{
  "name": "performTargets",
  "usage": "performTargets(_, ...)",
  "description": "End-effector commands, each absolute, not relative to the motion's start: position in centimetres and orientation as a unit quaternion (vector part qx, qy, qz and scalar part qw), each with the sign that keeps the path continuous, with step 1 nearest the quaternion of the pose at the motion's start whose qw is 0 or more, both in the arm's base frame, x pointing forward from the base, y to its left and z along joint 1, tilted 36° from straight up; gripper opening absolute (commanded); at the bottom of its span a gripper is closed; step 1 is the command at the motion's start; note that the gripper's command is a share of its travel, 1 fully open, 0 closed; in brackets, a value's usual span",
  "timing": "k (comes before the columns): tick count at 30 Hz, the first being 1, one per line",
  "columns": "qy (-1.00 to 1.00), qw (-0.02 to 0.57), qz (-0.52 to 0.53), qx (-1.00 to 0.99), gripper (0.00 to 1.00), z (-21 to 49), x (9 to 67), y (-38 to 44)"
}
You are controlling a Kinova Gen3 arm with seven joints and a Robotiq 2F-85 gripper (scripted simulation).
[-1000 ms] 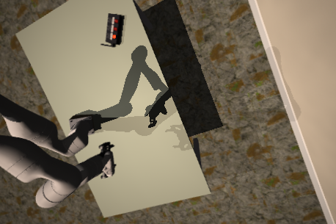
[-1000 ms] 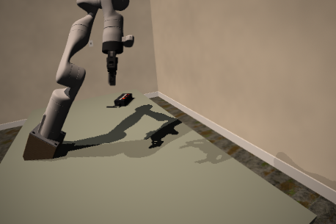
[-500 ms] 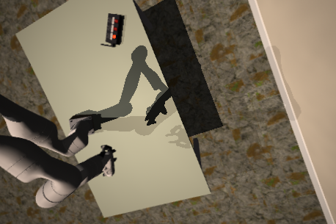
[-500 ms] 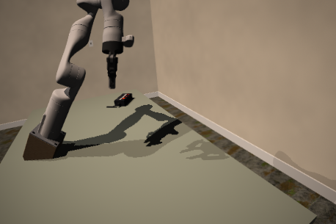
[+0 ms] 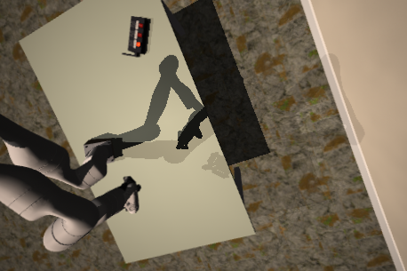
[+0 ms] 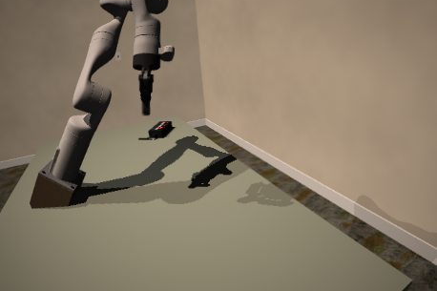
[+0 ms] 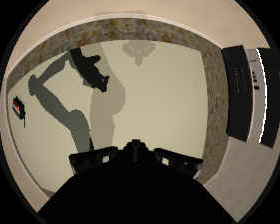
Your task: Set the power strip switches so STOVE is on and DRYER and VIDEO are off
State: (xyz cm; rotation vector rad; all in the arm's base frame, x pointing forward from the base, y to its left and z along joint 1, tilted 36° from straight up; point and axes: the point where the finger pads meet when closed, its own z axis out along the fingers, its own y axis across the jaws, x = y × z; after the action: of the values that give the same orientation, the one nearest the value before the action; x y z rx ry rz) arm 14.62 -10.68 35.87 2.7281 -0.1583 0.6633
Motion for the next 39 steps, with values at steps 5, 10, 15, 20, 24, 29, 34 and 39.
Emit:
performTargets(5,-0.046,0.171,0.235,0.956,0.0,36.5,15.1,-10.5)
performTargets(10,-0.017,0.193,0.241,0.951,0.0,38.4,16.5,-9.8)
performTargets(15,0.057,0.243,0.253,0.935,0.0,42.6,20.0,-7.1)
performTargets(20,0.174,0.307,0.259,0.899,0.0,47.4,25.3,-0.3)
performTargets(24,0.202,0.32,0.259,0.888,0.0,48.1,26.5,1.7)
performTargets(29,0.324,0.367,0.247,0.836,0.0,49.3,30.9,11.3)
performTargets(34,0.418,0.391,0.227,0.788,0.0,47.9,33.5,19.5)
performTargets(39,0.508,0.404,0.198,0.734,0.0,44.5,35.1,27.8)
